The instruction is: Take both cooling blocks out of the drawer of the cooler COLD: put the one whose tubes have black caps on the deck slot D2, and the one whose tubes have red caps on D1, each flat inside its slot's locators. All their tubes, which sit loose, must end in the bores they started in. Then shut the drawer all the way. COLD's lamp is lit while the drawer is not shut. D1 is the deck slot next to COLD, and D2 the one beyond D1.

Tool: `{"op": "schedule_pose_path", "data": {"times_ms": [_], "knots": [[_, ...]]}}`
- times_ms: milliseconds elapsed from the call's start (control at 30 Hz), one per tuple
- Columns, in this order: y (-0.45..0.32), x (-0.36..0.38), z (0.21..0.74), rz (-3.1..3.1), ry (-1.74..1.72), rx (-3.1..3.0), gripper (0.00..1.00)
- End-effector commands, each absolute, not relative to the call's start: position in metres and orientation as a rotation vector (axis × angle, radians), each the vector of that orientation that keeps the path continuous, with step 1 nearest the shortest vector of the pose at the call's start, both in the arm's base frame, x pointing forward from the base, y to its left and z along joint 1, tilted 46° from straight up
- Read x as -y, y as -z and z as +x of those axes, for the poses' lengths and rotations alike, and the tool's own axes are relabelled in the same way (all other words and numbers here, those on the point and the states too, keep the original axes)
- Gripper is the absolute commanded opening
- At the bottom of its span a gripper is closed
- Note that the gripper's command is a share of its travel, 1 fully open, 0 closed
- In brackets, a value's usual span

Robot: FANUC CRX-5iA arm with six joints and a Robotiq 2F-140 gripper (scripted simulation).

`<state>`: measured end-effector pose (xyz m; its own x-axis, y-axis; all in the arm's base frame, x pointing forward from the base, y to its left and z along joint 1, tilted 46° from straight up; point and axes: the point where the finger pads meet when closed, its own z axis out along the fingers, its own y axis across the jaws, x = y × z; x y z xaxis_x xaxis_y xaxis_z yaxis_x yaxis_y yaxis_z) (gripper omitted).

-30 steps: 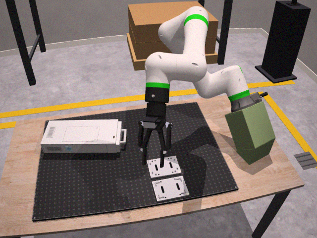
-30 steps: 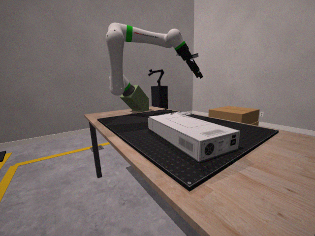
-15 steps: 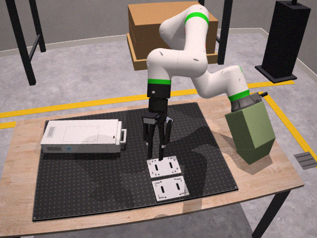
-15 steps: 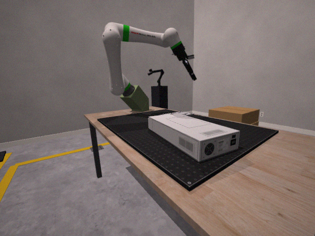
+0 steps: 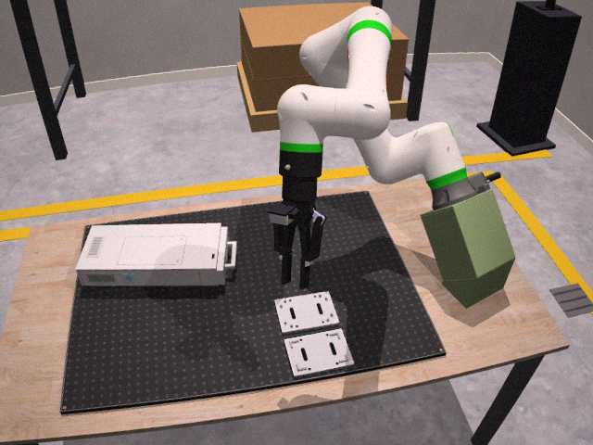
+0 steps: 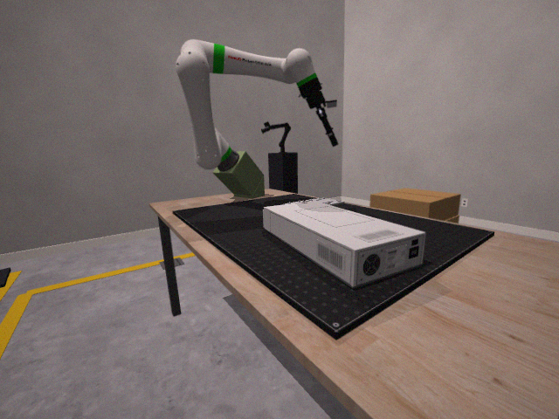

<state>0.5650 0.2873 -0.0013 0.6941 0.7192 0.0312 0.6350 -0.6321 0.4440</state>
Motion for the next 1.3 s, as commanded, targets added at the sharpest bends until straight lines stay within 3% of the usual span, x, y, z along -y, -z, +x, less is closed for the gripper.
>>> {"op": "schedule_pose_path", "data": {"times_ms": [0,1267], "knots": [[-0.006,-0.275,0.557,2.509,-0.284,-1.014,0.35],[-0.058,-0.166,0.494,2.515,-0.231,-0.505,0.35]]}}
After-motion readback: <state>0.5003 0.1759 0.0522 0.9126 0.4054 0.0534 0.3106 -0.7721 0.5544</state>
